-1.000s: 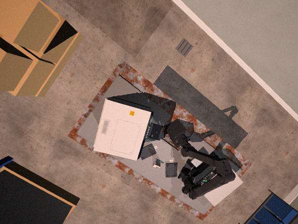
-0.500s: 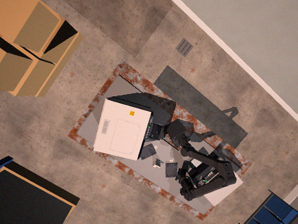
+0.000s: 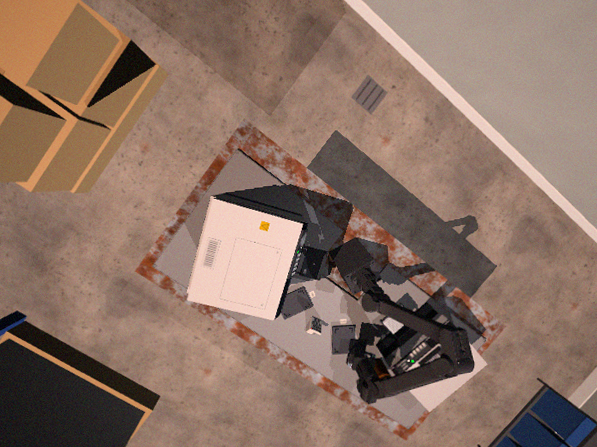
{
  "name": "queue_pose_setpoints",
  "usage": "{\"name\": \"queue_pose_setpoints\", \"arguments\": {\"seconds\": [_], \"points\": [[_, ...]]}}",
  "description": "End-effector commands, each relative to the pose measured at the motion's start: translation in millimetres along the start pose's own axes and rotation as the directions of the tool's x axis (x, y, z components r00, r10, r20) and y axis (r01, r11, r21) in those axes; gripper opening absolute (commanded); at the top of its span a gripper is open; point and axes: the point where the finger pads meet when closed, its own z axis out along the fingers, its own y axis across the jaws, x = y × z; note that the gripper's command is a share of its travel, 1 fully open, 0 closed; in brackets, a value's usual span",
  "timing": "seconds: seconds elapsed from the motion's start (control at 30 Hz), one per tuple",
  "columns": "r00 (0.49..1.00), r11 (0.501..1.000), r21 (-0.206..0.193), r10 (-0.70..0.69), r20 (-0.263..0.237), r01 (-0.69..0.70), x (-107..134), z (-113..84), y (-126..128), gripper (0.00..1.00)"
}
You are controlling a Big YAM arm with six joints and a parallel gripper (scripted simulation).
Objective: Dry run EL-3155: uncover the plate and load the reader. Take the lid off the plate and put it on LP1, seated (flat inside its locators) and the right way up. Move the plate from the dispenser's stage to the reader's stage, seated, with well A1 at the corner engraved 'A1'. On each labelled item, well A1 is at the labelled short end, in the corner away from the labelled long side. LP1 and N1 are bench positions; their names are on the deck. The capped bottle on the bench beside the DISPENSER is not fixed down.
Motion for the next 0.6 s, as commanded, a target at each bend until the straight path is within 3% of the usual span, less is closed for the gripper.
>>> {"name": "queue_pose_setpoints", "arguments": {"seconds": [0.0,0.13,0.33,0.47,0.57], "points": [[0.997,0.998,0.011,-0.064,0.039,0.064,-24.4,-10.0,-14.9,0.85],[0.989,0.991,0.015,-0.13,0.071,0.13,-35.1,-16.0,-22.6,0.85],[0.985,0.987,0.021,-0.158,0.069,0.157,-39.7,-13.6,-34.7,0.85],[0.981,0.982,0.017,-0.187,0.045,0.186,-30.4,-7.2,-44.7,0.85],[0.976,0.978,0.023,-0.209,0.058,0.208,-37.9,-10.6,-55.5,0.85]]}}
